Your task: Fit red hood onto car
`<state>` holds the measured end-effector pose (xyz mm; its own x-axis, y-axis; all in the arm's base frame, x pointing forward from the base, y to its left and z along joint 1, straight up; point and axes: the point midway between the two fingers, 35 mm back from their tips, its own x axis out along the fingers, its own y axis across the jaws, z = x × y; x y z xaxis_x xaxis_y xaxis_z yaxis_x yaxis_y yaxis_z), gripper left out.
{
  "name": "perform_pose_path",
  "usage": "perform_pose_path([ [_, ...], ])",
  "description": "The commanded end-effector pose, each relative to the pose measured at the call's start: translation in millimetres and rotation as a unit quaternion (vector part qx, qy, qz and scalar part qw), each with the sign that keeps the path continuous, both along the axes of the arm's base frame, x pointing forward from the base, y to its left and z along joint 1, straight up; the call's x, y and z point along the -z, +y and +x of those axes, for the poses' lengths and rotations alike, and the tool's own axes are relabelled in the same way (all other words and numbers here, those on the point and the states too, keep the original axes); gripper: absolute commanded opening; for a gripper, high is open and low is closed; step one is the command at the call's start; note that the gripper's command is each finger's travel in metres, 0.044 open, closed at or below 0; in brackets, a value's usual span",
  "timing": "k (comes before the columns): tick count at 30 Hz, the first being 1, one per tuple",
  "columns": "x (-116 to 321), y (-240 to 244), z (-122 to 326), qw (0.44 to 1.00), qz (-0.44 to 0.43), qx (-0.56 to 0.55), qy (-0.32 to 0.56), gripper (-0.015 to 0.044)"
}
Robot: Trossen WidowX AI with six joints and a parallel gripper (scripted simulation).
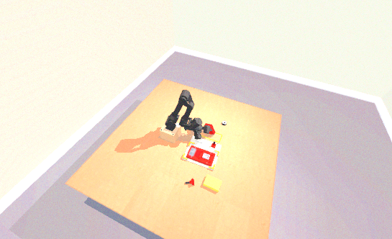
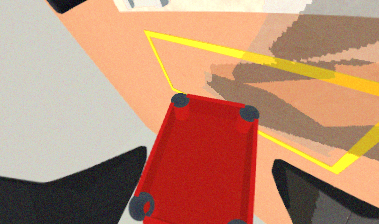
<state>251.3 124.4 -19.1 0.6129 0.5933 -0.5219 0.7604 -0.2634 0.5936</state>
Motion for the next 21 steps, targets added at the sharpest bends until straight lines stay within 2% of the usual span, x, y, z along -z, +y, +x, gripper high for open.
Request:
perform_pose_path([
  [1,-1.6,-1.4,0.4,1.0,0.005,0.004,0.006,0.044],
  [21,-43.7,-35.5,-5.4,0.988,0.085,0.081,0.102,0.044],
])
